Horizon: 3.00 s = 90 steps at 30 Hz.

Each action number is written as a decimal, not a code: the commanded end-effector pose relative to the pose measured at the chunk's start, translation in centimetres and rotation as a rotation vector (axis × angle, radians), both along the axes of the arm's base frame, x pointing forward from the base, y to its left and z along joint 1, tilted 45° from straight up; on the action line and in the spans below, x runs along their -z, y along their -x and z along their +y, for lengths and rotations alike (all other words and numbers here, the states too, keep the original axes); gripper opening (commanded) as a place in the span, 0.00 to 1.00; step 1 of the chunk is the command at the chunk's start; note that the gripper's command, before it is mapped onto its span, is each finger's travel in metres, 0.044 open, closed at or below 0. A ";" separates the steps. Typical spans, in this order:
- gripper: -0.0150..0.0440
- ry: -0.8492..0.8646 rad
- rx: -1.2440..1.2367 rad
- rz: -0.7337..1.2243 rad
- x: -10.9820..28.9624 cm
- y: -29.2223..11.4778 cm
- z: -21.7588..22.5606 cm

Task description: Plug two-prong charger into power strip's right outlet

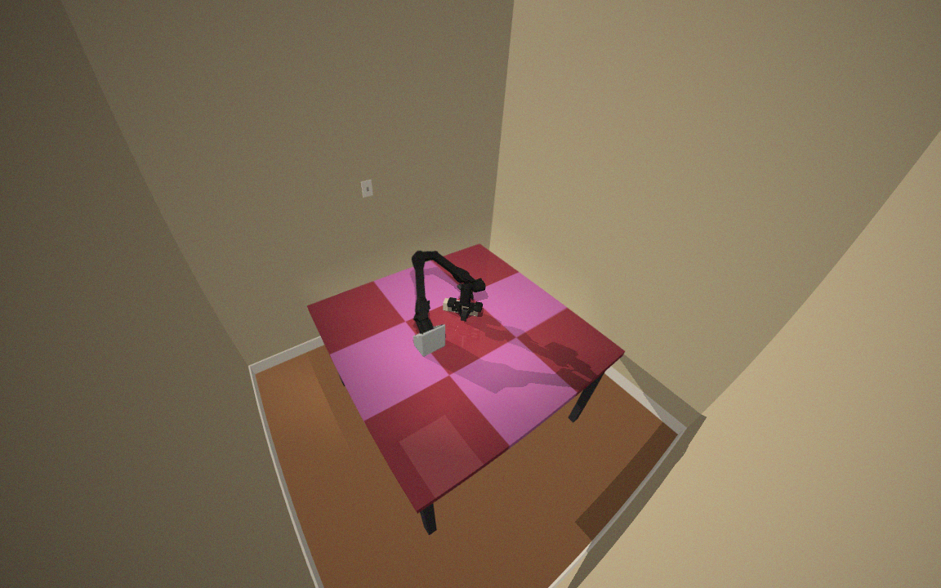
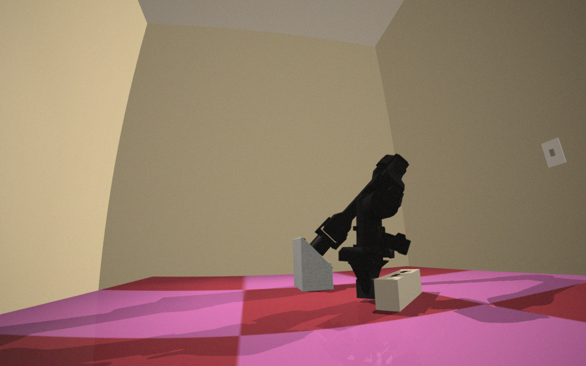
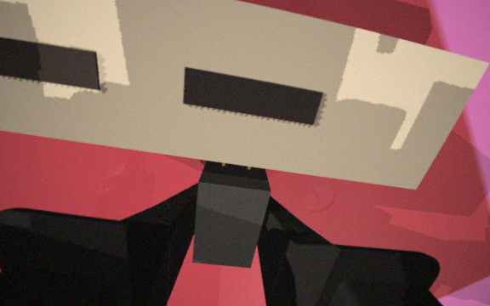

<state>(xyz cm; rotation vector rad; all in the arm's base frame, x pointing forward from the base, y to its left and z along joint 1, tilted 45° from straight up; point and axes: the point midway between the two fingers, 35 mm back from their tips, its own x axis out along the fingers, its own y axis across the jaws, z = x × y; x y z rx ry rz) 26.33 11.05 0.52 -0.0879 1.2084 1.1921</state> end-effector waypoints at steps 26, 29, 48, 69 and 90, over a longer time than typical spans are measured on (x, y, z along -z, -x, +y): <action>0.25 -0.004 0.005 0.000 -0.4 -0.6 0.4; 0.25 -0.004 0.005 0.000 -0.5 -0.7 0.4; 0.25 -0.004 0.005 0.000 -0.5 -0.7 0.5; 0.25 -0.004 0.005 0.000 -0.9 -1.3 0.9; 0.25 -0.005 0.005 -0.001 -1.2 -1.8 1.5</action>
